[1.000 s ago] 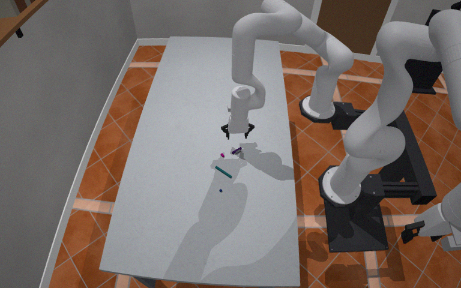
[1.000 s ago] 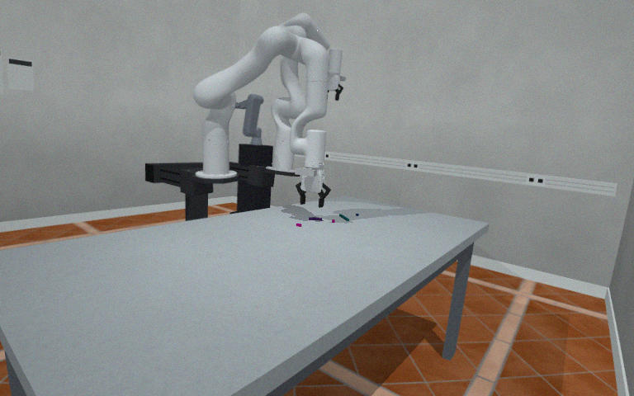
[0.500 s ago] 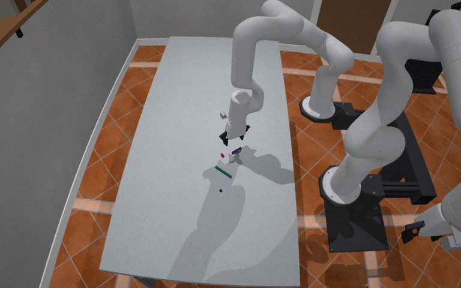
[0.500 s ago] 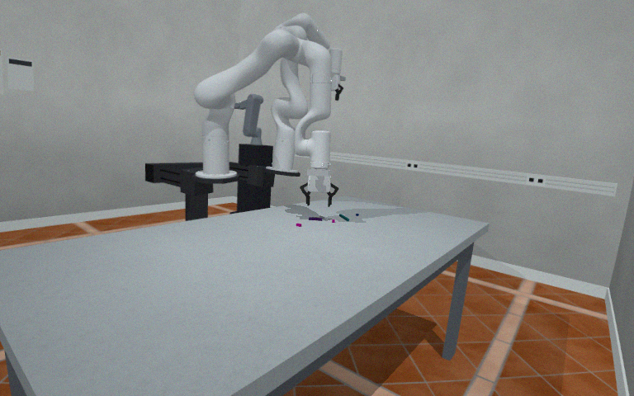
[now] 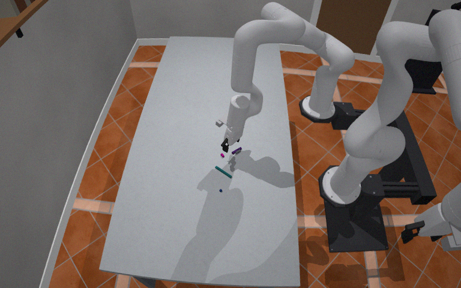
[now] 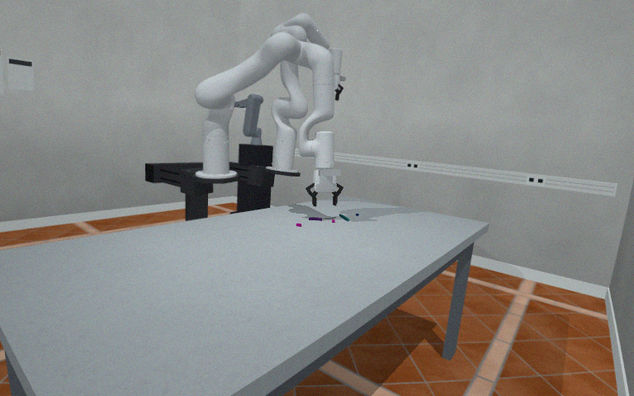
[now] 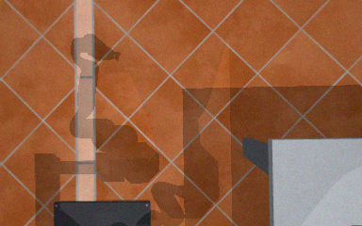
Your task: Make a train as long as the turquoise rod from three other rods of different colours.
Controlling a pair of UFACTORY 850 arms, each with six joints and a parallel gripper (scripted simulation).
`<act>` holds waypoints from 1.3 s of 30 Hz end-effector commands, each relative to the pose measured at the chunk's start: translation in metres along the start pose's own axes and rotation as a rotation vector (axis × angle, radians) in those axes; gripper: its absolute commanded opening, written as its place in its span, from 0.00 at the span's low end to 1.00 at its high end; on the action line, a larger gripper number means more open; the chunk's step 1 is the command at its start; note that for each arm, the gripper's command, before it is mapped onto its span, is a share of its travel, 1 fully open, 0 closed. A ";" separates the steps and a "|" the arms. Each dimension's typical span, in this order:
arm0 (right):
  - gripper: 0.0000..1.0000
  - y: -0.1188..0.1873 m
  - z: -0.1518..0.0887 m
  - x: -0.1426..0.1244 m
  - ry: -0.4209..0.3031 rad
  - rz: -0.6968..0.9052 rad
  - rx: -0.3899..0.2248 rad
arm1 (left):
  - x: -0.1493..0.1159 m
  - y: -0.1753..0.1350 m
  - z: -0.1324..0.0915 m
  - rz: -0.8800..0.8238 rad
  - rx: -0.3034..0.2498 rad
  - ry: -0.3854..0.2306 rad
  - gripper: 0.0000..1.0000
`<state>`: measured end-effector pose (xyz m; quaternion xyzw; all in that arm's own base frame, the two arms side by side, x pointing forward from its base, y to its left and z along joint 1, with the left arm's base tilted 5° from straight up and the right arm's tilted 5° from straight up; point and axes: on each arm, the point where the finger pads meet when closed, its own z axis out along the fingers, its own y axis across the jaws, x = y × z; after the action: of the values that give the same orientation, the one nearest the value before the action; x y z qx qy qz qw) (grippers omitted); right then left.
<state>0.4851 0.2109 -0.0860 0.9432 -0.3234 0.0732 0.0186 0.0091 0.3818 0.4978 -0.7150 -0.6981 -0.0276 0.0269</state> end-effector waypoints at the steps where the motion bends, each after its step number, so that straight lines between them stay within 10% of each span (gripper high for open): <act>1: 1.00 -0.013 0.000 -0.004 -0.026 -0.154 -0.058 | 0.000 0.000 -0.001 0.000 0.000 0.002 1.00; 39: 1.00 -0.070 0.000 -0.042 -0.067 -0.922 -0.039 | 0.000 0.000 -0.001 0.000 0.000 0.002 1.00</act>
<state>0.4948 0.2828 -0.0916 0.9928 0.0855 0.0788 0.0281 0.0091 0.3818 0.4978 -0.7150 -0.6981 -0.0276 0.0269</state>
